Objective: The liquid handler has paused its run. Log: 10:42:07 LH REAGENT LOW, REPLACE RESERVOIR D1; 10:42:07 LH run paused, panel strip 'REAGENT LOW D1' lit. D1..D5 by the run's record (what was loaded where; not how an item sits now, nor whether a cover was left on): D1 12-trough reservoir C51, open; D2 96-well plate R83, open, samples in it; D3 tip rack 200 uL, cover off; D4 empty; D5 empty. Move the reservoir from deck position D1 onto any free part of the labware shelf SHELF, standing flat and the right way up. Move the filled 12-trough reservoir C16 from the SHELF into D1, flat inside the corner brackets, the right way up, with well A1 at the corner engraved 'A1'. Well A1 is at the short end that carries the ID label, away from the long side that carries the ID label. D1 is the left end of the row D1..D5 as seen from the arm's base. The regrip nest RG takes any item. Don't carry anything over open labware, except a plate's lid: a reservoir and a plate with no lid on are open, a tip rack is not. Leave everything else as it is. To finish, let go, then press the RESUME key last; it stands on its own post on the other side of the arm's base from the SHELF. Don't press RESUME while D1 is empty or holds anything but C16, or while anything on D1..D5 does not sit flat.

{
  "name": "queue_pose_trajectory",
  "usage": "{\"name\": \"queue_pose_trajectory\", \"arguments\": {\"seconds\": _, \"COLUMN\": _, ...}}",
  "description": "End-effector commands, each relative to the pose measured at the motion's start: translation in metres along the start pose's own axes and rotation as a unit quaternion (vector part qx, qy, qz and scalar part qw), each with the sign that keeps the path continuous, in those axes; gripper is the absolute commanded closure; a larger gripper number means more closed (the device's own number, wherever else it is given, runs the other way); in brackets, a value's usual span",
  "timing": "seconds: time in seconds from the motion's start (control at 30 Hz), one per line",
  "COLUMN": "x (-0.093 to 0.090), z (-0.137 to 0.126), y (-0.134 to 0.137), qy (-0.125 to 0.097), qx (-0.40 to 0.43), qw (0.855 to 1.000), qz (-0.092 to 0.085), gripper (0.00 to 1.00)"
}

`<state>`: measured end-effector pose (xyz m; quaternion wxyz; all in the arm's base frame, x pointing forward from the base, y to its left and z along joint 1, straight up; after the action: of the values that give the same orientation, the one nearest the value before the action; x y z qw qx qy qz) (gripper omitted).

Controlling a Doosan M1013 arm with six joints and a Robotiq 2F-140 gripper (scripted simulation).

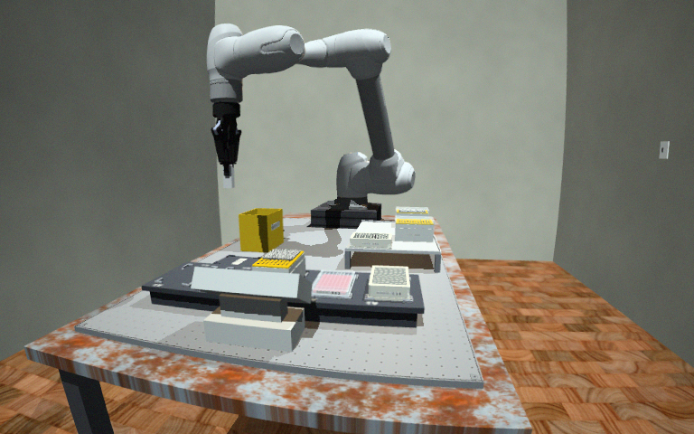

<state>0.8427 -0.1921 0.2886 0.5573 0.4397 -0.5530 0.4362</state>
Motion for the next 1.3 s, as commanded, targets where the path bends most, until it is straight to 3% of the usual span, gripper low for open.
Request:
{"name": "queue_pose_trajectory", "arguments": {"seconds": 0.0, "x": 0.000, "z": 0.004, "y": 0.009, "qy": 0.000, "qx": 0.019, "qw": 1.000, "qz": 0.000, "gripper": 1.00}}
{"name": "queue_pose_trajectory", "arguments": {"seconds": 0.57, "x": 0.000, "z": 0.024, "y": 0.082, "qy": 0.000, "qx": 0.169, "qw": 0.986, "qz": 0.000, "gripper": 1.00}}
{"name": "queue_pose_trajectory", "arguments": {"seconds": 1.0, "x": 0.000, "z": 0.041, "y": 0.144, "qy": 0.000, "qx": 0.295, "qw": 0.956, "qz": 0.000, "gripper": 1.00}}
{"name": "queue_pose_trajectory", "arguments": {"seconds": 1.07, "x": 0.000, "z": 0.041, "y": 0.144, "qy": 0.000, "qx": 0.295, "qw": 0.956, "qz": 0.000, "gripper": 1.00}}
{"name": "queue_pose_trajectory", "arguments": {"seconds": 1.27, "x": 0.000, "z": 0.049, "y": 0.173, "qy": 0.000, "qx": 0.352, "qw": 0.936, "qz": 0.000, "gripper": 1.00}}
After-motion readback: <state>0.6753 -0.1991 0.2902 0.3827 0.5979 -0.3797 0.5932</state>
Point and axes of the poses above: the point where the finger pads meet when closed, its own x axis back along the fingers, its own y axis across the jaws, z = x × y, the point moved 9 cm from there along x, back along the fingers, and after that the axes turned 14 degrees about -x, right-handed, at the moved point
